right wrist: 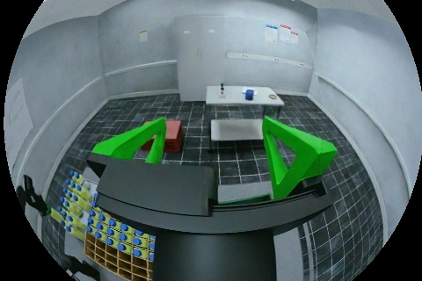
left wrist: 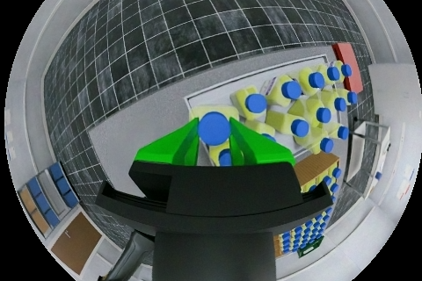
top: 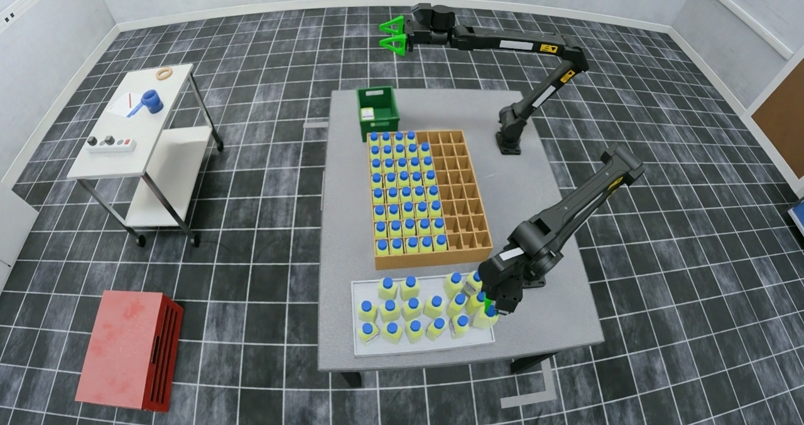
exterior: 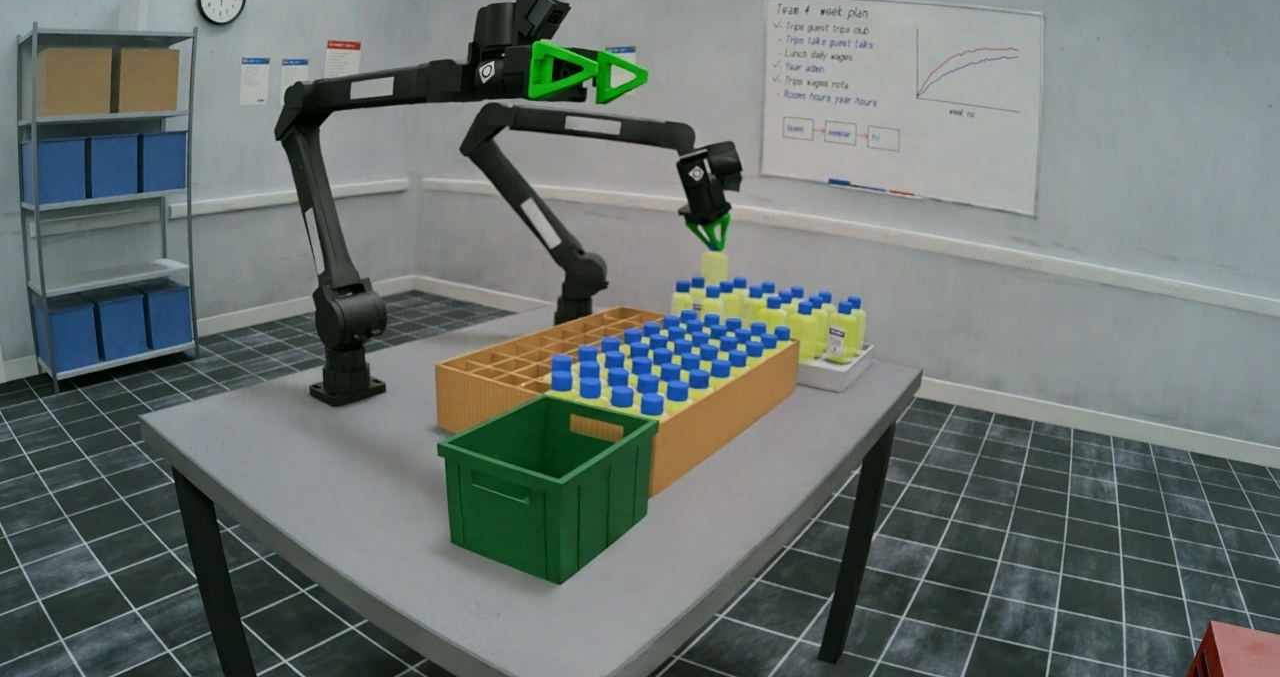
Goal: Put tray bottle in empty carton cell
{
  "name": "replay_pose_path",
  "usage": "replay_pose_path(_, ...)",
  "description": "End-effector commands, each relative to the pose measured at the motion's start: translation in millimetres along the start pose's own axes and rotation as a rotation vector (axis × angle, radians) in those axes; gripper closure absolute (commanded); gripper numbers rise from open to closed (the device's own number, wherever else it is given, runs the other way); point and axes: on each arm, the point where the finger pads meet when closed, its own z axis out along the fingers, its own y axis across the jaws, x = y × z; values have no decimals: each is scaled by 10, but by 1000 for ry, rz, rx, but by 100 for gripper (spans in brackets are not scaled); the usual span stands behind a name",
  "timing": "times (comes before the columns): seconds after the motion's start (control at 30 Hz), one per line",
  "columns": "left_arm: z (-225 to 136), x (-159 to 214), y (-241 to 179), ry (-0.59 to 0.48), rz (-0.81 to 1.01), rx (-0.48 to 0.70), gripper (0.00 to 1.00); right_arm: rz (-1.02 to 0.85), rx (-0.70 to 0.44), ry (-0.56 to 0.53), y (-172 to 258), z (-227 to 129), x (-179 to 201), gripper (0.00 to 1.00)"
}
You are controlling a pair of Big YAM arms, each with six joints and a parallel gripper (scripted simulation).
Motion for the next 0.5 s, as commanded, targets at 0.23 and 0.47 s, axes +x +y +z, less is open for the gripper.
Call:
replay_pose_path(0.23, -706, -470, -92, -69, -25, 46, 71, -2, 4, -81, -27, 55, -477, 0)
replay_pose_path(0.47, -1178, -607, -22, -81, -30, 55, 71, -2, 4, -81, -27, 55, -477, 0)
